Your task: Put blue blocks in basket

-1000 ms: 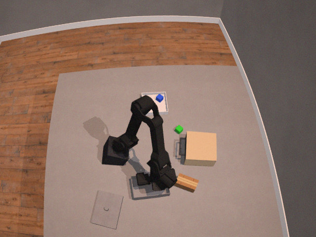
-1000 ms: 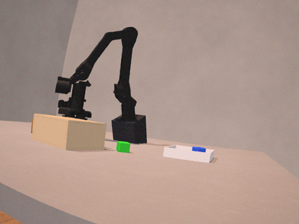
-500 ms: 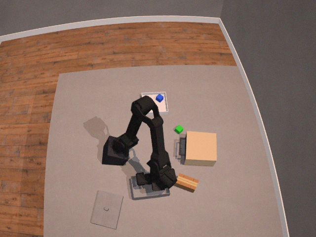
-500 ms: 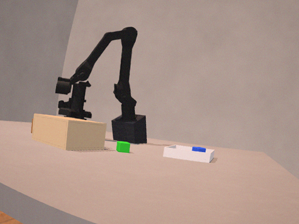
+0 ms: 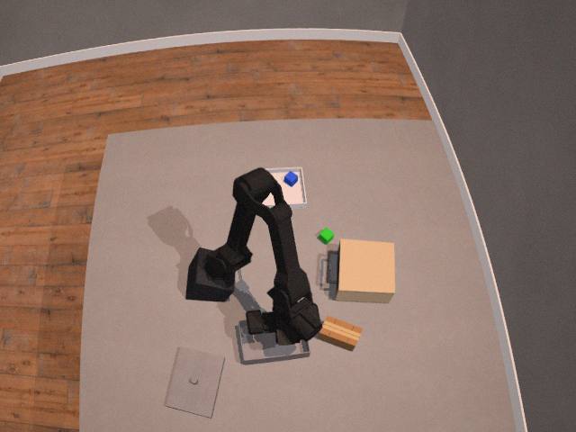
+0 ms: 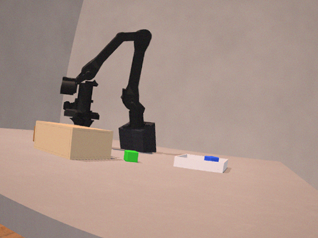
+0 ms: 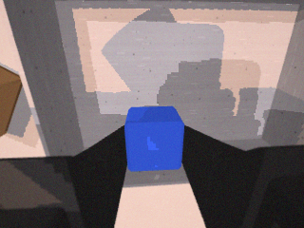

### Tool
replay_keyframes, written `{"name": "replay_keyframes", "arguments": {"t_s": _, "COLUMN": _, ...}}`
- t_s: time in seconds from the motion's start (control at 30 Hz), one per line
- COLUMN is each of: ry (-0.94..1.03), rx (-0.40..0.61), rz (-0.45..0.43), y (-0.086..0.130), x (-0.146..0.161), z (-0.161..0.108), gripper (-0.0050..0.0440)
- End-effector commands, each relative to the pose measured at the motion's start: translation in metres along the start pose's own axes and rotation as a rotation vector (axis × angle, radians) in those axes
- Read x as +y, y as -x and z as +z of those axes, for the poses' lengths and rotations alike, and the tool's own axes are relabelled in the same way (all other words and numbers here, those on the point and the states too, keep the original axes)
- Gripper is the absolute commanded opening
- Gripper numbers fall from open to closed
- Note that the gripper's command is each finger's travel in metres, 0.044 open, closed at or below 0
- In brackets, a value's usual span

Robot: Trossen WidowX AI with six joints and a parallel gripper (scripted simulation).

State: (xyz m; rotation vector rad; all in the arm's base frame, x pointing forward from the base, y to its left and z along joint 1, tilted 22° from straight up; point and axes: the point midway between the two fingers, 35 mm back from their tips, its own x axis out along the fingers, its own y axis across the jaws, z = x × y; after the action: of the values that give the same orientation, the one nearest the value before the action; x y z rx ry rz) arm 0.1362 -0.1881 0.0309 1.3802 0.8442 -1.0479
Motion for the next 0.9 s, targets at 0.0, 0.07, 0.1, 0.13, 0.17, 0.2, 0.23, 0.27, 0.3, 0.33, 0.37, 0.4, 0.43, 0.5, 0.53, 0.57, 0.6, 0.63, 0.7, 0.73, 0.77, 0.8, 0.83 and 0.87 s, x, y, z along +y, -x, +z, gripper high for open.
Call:
{"name": "replay_keyframes", "arguments": {"t_s": 0.0, "ry": 0.004, "rx": -0.015, "rz": 0.015, "y": 0.023, "x": 0.003, "z": 0.003, "gripper": 0.0000}}
{"name": "replay_keyframes", "arguments": {"t_s": 0.07, "ry": 0.004, "rx": -0.015, "rz": 0.015, "y": 0.023, "x": 0.003, "z": 0.003, "gripper": 0.0000}}
{"name": "replay_keyframes", "arguments": {"t_s": 0.1, "ry": 0.004, "rx": -0.015, "rz": 0.015, "y": 0.030, "x": 0.003, "z": 0.003, "gripper": 0.0000}}
{"name": "replay_keyframes", "arguments": {"t_s": 0.13, "ry": 0.004, "rx": -0.015, "rz": 0.015, "y": 0.037, "x": 0.003, "z": 0.003, "gripper": 0.0000}}
{"name": "replay_keyframes", "arguments": {"t_s": 0.17, "ry": 0.004, "rx": -0.015, "rz": 0.015, "y": 0.043, "x": 0.003, "z": 0.003, "gripper": 0.0000}}
{"name": "replay_keyframes", "arguments": {"t_s": 0.2, "ry": 0.004, "rx": -0.015, "rz": 0.015, "y": 0.050, "x": 0.003, "z": 0.003, "gripper": 0.0000}}
{"name": "replay_keyframes", "arguments": {"t_s": 0.23, "ry": 0.004, "rx": -0.015, "rz": 0.015, "y": 0.057, "x": 0.003, "z": 0.003, "gripper": 0.0000}}
{"name": "replay_keyframes", "arguments": {"t_s": 0.27, "ry": 0.004, "rx": -0.015, "rz": 0.015, "y": 0.063, "x": 0.002, "z": 0.003, "gripper": 0.0000}}
{"name": "replay_keyframes", "arguments": {"t_s": 0.3, "ry": 0.004, "rx": -0.015, "rz": 0.015, "y": 0.070, "x": 0.002, "z": 0.003, "gripper": 0.0000}}
{"name": "replay_keyframes", "arguments": {"t_s": 0.33, "ry": 0.004, "rx": -0.015, "rz": 0.015, "y": 0.077, "x": 0.002, "z": 0.003, "gripper": 0.0000}}
{"name": "replay_keyframes", "arguments": {"t_s": 0.37, "ry": 0.004, "rx": -0.015, "rz": 0.015, "y": 0.083, "x": 0.002, "z": 0.003, "gripper": 0.0000}}
{"name": "replay_keyframes", "arguments": {"t_s": 0.4, "ry": 0.004, "rx": -0.015, "rz": 0.015, "y": 0.090, "x": 0.002, "z": 0.002, "gripper": 0.0000}}
{"name": "replay_keyframes", "arguments": {"t_s": 0.43, "ry": 0.004, "rx": -0.015, "rz": 0.015, "y": 0.097, "x": 0.002, "z": 0.002, "gripper": 0.0000}}
{"name": "replay_keyframes", "arguments": {"t_s": 0.5, "ry": 0.004, "rx": -0.015, "rz": 0.015, "y": 0.105, "x": 0.002, "z": 0.002, "gripper": 0.0000}}
{"name": "replay_keyframes", "arguments": {"t_s": 0.53, "ry": 0.004, "rx": -0.015, "rz": 0.015, "y": 0.105, "x": 0.002, "z": 0.002, "gripper": 0.0000}}
{"name": "replay_keyframes", "arguments": {"t_s": 0.57, "ry": 0.004, "rx": -0.015, "rz": 0.015, "y": 0.105, "x": 0.002, "z": 0.002, "gripper": 0.0000}}
{"name": "replay_keyframes", "arguments": {"t_s": 0.6, "ry": 0.004, "rx": -0.015, "rz": 0.015, "y": 0.105, "x": 0.002, "z": 0.002, "gripper": 0.0000}}
{"name": "replay_keyframes", "arguments": {"t_s": 0.63, "ry": 0.004, "rx": -0.015, "rz": 0.015, "y": 0.105, "x": 0.002, "z": 0.002, "gripper": 0.0000}}
{"name": "replay_keyframes", "arguments": {"t_s": 0.7, "ry": 0.004, "rx": -0.015, "rz": 0.015, "y": 0.105, "x": 0.002, "z": 0.002, "gripper": 0.0000}}
{"name": "replay_keyframes", "arguments": {"t_s": 0.73, "ry": 0.004, "rx": -0.015, "rz": 0.015, "y": 0.105, "x": 0.002, "z": 0.002, "gripper": 0.0000}}
{"name": "replay_keyframes", "arguments": {"t_s": 0.77, "ry": 0.071, "rx": -0.016, "rz": 0.014, "y": 0.104, "x": 0.004, "z": -0.008, "gripper": 0.0000}}
{"name": "replay_keyframes", "arguments": {"t_s": 0.8, "ry": 0.137, "rx": -0.016, "rz": 0.014, "y": 0.105, "x": 0.013, "z": -0.011, "gripper": 0.0000}}
{"name": "replay_keyframes", "arguments": {"t_s": 0.83, "ry": 0.204, "rx": -0.017, "rz": 0.013, "y": 0.105, "x": 0.023, "z": -0.015, "gripper": 0.0000}}
{"name": "replay_keyframes", "arguments": {"t_s": 0.87, "ry": 0.271, "rx": -0.017, "rz": 0.012, "y": 0.105, "x": 0.032, "z": -0.019, "gripper": 0.0000}}
